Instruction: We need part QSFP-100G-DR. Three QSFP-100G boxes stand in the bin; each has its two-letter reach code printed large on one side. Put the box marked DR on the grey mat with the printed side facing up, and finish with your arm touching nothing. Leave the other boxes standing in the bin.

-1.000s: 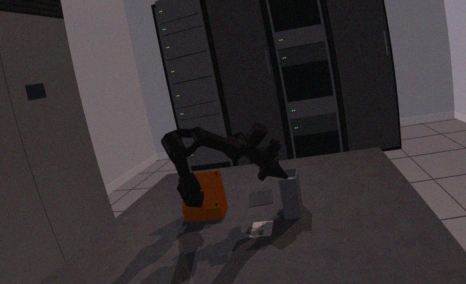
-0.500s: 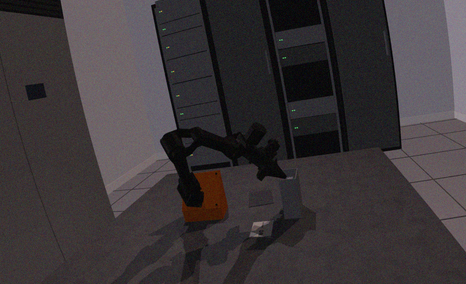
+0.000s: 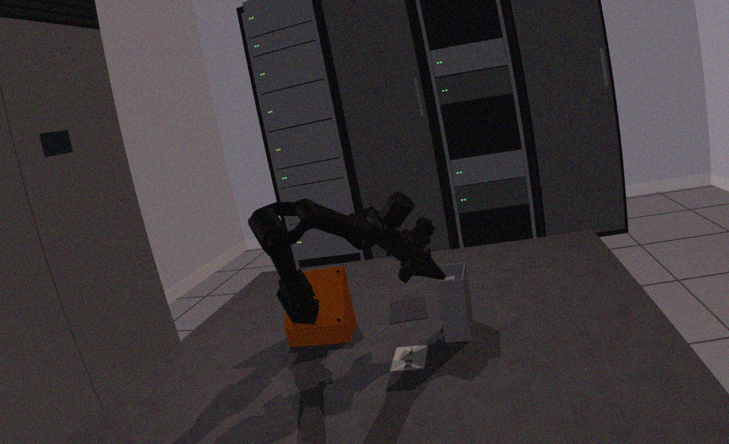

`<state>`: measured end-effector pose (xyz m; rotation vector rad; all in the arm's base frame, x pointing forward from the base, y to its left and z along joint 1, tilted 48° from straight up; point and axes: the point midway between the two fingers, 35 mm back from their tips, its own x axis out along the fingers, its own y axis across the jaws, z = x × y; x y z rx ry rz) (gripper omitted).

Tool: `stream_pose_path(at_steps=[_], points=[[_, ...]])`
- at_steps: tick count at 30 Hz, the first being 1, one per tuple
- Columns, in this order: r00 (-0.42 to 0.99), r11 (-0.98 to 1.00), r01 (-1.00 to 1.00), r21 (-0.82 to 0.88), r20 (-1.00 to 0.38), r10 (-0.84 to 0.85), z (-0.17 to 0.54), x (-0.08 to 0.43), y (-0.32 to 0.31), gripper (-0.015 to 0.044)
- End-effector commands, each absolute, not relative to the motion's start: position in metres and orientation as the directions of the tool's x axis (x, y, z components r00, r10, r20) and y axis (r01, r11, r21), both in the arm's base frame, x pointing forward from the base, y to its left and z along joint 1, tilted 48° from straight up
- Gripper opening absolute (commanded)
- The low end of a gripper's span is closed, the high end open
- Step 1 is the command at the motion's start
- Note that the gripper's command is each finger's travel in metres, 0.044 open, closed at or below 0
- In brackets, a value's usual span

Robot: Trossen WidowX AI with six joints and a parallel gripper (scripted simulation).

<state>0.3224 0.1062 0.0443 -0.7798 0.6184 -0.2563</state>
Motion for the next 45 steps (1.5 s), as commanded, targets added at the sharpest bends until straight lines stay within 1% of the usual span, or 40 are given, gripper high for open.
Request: stream_pose_path(at_steps=[1, 45], points=[[0.791, 0.688, -0.006, -0.726, -0.424, -0.441, 0.042, 0.318, 0.103, 0.0], [0.79, 0.688, -0.006, -0.726, -0.425, -0.441, 0.036, 0.298, 0.096, 0.0]])
